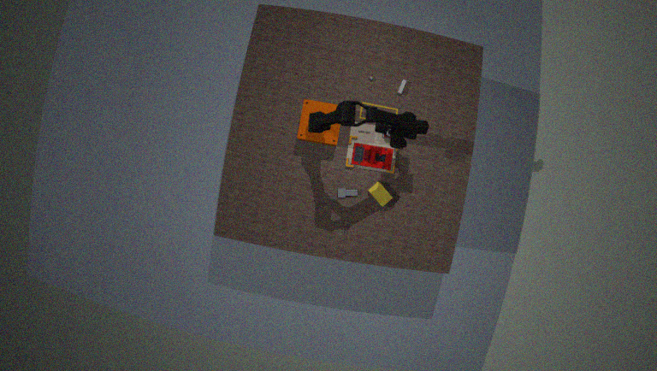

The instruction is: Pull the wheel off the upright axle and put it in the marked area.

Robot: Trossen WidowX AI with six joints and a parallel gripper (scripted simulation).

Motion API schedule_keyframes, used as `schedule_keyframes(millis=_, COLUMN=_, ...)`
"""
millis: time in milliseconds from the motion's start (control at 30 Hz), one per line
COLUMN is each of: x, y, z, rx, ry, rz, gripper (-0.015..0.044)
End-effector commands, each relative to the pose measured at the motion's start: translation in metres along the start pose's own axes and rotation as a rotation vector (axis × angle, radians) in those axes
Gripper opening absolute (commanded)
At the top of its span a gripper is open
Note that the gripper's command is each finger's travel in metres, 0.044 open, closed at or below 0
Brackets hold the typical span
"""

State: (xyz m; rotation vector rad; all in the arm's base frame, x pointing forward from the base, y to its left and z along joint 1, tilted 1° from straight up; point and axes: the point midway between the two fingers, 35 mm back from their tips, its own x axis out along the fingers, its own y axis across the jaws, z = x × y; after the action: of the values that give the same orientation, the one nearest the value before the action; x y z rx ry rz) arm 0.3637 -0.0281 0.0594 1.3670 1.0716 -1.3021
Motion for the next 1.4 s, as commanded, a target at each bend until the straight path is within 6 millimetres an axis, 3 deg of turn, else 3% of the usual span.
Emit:
schedule_keyframes(millis=0, x=0.015, y=0.0, z=0.0, rx=-0.006, ry=0.0, rz=-0.004, gripper=0.03)
schedule_keyframes(millis=167, x=0.06, y=-0.001, z=0.0, rx=-0.006, ry=0.0, rz=-0.004, gripper=0.03)
schedule_keyframes(millis=267, x=0.073, y=-0.001, z=-0.001, rx=-0.006, ry=0.0, rz=-0.004, gripper=0.03)
schedule_keyframes(millis=1000, x=0.071, y=-0.004, z=0.0, rx=-0.003, ry=-0.002, rz=-0.021, gripper=0.0167)
schedule_keyframes(millis=1200, x=0.07, y=-0.004, z=0.0, rx=-0.003, ry=-0.002, rz=-0.021, gripper=0.0009)
schedule_keyframes(millis=1367, x=0.068, y=-0.004, z=0.0, rx=-0.003, ry=-0.002, rz=-0.02, gripper=0.0)
